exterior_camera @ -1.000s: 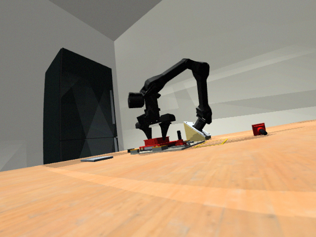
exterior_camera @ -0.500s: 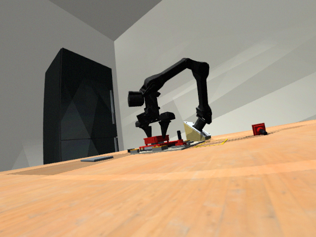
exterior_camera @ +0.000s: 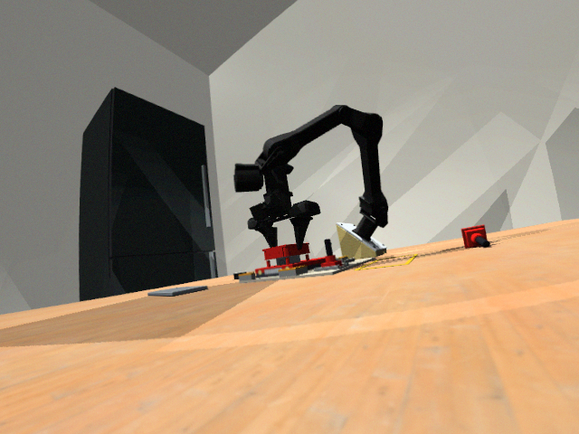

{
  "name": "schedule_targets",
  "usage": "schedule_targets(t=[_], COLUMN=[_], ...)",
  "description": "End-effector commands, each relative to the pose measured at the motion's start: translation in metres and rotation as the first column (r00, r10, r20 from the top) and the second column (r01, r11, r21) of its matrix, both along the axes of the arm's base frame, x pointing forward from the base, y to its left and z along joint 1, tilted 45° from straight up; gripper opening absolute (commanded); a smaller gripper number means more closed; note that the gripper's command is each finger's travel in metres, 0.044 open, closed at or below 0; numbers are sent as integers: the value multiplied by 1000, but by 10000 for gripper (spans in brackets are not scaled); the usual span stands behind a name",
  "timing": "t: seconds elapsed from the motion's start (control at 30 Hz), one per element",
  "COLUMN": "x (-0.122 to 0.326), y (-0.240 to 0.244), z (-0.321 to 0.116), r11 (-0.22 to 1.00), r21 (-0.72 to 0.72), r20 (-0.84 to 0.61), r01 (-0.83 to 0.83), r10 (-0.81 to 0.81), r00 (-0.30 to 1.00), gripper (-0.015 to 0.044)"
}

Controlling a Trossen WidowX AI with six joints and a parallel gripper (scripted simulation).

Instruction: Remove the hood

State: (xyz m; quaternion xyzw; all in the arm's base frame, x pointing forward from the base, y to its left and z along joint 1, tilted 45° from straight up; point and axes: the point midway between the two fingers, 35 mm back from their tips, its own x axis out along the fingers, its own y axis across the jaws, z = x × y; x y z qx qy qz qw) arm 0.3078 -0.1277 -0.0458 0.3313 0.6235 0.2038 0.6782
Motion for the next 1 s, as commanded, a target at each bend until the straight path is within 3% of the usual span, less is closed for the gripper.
schedule_targets(t=[0.0, 0.77, 0.97], x=[1, -7, 0], y=[-3, -39, -21], z=[2, 39, 49], r11=[1000, 1000, 1000], r21=[-7, -7, -8], r20=[5, 4, -2], r01=[-6, -5, 6], r10=[6, 5, -6], r00=[1000, 1000, 1000], gripper=[0, 0, 0])
